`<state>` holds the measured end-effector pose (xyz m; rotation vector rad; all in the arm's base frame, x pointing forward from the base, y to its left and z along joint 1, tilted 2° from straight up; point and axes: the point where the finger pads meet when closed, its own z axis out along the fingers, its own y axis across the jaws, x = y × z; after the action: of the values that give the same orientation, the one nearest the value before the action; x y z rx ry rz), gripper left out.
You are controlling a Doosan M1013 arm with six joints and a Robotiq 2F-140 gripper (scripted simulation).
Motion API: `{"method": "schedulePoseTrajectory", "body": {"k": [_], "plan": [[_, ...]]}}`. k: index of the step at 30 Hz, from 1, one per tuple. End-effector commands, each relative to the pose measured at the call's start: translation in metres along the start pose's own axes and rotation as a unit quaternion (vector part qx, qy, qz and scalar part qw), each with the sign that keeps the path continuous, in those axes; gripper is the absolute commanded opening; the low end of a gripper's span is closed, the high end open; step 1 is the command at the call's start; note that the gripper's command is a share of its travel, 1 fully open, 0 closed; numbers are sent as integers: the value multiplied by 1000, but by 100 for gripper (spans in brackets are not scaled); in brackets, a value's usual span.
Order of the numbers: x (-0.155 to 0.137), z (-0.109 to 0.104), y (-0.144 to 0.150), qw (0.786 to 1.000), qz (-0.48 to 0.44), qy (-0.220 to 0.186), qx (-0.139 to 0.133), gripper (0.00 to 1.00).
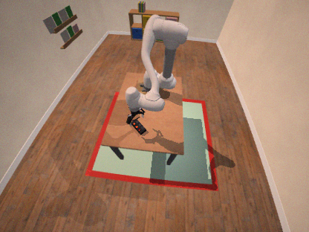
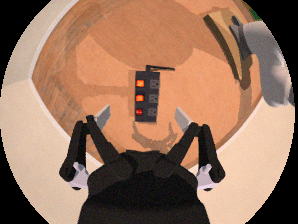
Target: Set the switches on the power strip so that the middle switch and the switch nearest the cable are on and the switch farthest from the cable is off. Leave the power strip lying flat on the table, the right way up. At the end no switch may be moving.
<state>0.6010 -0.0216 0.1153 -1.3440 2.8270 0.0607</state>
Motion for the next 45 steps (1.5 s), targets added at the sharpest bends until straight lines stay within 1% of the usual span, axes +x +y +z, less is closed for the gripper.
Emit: {"method": "schedulePoseTrajectory", "body": {"k": [1, 5, 9, 45], "plan": [[1, -19, -1, 1000, 2, 0, 1, 100], [1, -34, -1, 1000, 2, 0, 1, 100], [1, -41, -1, 1000, 2, 0, 1, 100], [1, -42, -1, 1000, 2, 0, 1, 100]]}}
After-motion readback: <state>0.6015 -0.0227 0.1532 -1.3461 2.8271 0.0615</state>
